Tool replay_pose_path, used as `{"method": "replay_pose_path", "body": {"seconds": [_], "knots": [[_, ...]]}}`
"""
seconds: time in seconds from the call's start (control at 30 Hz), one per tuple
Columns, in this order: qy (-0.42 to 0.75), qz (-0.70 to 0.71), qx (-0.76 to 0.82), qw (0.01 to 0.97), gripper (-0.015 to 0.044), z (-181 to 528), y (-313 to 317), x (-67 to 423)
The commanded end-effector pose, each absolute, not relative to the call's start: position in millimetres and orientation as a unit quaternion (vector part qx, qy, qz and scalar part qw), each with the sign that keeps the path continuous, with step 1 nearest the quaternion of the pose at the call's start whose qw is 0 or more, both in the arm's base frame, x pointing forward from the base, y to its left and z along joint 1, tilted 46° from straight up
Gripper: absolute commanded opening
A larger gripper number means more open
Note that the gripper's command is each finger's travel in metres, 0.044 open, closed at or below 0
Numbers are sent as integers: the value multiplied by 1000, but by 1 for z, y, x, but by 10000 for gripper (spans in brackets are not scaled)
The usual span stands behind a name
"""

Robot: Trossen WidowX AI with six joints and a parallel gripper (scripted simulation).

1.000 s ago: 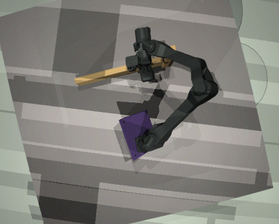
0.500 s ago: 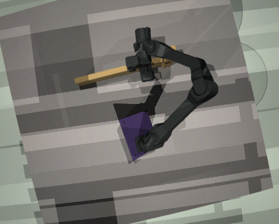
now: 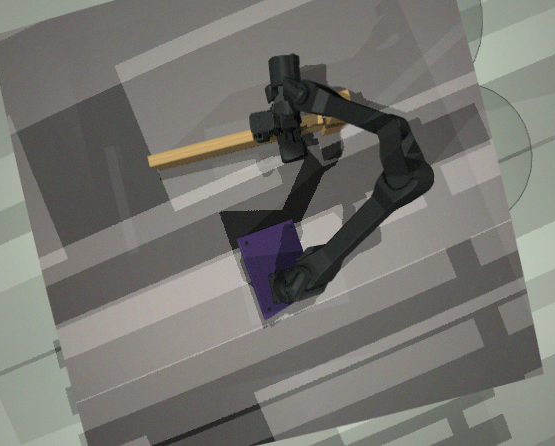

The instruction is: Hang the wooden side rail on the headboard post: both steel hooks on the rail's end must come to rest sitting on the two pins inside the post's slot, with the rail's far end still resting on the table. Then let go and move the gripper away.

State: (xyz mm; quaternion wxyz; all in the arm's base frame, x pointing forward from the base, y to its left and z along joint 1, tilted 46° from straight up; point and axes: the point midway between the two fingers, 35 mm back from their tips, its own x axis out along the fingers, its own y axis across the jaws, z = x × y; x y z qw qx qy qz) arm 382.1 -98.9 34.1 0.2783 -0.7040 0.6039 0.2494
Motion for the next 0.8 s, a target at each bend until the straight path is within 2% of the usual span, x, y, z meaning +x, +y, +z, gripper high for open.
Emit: {"method": "replay_pose_path", "body": {"seconds": [0.0, 0.27, 0.4, 0.77], "knots": [[604, 249, -704, 278, 131, 34, -99, 382], [604, 249, -704, 278, 341, 36, -97, 382], [603, 249, -705, 280, 440, 54, -77, 378], [602, 249, -705, 280, 440, 39, -49, 376]]}}
